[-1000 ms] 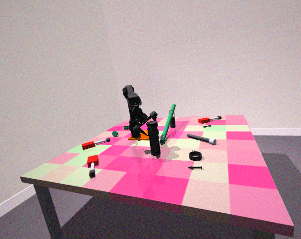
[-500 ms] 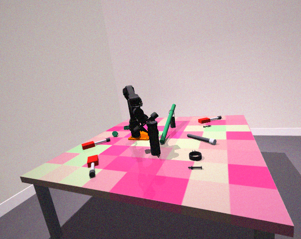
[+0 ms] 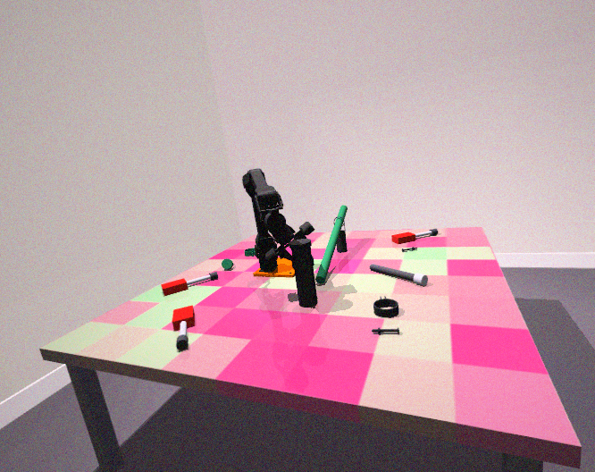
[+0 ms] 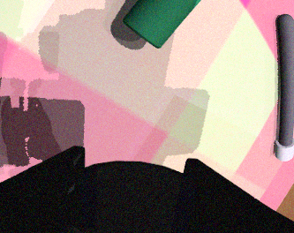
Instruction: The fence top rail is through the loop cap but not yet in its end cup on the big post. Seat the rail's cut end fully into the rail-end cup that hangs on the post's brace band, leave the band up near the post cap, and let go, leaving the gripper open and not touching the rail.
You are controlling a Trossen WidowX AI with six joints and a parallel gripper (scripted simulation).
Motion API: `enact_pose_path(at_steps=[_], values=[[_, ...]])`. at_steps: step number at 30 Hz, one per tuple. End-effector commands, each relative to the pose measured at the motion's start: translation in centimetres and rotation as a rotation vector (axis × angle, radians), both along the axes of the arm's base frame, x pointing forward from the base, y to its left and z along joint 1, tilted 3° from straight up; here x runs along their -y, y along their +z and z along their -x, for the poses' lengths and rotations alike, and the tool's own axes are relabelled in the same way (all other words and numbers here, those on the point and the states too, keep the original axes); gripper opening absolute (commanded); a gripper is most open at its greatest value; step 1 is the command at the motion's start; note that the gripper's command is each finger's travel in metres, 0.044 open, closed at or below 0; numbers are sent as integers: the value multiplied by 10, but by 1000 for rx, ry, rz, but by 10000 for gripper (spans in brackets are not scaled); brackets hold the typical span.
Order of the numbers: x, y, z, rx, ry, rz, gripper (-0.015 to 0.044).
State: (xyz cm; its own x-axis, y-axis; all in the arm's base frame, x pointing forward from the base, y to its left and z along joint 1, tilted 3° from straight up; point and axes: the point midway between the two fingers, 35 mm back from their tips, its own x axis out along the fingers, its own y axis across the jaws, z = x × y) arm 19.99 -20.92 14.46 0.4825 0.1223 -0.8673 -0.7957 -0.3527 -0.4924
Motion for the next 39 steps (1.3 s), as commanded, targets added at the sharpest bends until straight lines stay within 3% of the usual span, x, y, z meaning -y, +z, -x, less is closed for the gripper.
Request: enact_pose_path(at_steps=[1, 39], values=[[-1, 0, -3, 6, -28, 4, 0], [-7, 1, -31, 30, -334, -6, 0]])
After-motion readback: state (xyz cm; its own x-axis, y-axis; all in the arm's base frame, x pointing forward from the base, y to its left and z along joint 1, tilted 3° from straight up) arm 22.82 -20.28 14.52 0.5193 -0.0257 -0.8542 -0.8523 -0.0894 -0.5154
